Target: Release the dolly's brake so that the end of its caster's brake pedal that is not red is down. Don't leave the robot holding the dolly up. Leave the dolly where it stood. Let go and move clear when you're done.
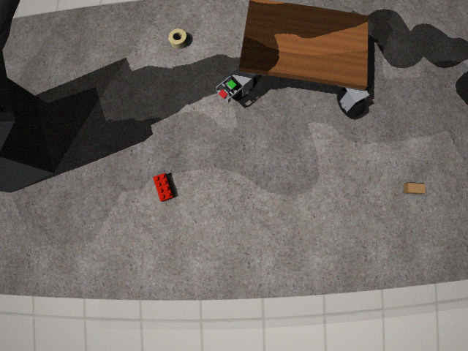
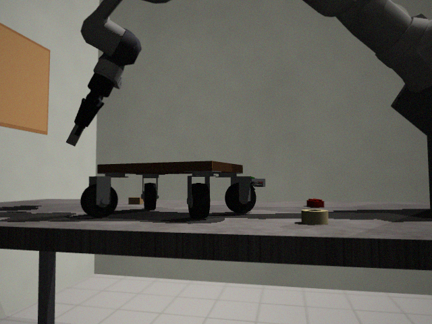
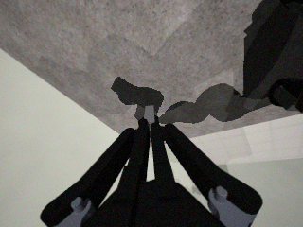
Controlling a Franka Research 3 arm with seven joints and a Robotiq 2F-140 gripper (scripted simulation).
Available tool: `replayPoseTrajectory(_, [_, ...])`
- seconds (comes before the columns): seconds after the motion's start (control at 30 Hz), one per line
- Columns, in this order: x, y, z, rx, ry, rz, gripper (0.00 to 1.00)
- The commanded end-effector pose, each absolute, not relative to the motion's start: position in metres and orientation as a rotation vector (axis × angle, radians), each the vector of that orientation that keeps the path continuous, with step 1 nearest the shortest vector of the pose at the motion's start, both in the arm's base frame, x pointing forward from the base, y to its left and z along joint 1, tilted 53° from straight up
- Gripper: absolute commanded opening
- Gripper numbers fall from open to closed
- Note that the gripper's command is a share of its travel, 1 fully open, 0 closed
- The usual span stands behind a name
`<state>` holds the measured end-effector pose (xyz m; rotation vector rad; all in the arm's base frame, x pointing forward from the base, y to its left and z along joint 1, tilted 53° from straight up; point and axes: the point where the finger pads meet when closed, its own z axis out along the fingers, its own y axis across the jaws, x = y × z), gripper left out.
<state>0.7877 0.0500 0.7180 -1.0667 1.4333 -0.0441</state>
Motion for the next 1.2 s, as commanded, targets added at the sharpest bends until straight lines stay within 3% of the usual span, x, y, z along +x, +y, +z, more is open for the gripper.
replayPoseTrajectory(0.0, [0.788, 0.051, 0.717, -1.074, 1.424, -0.053, 0.0])
replayPoseTrajectory(1.17, [0.765, 0.063, 0.742, -1.094, 1.304, -0.187, 0.0])
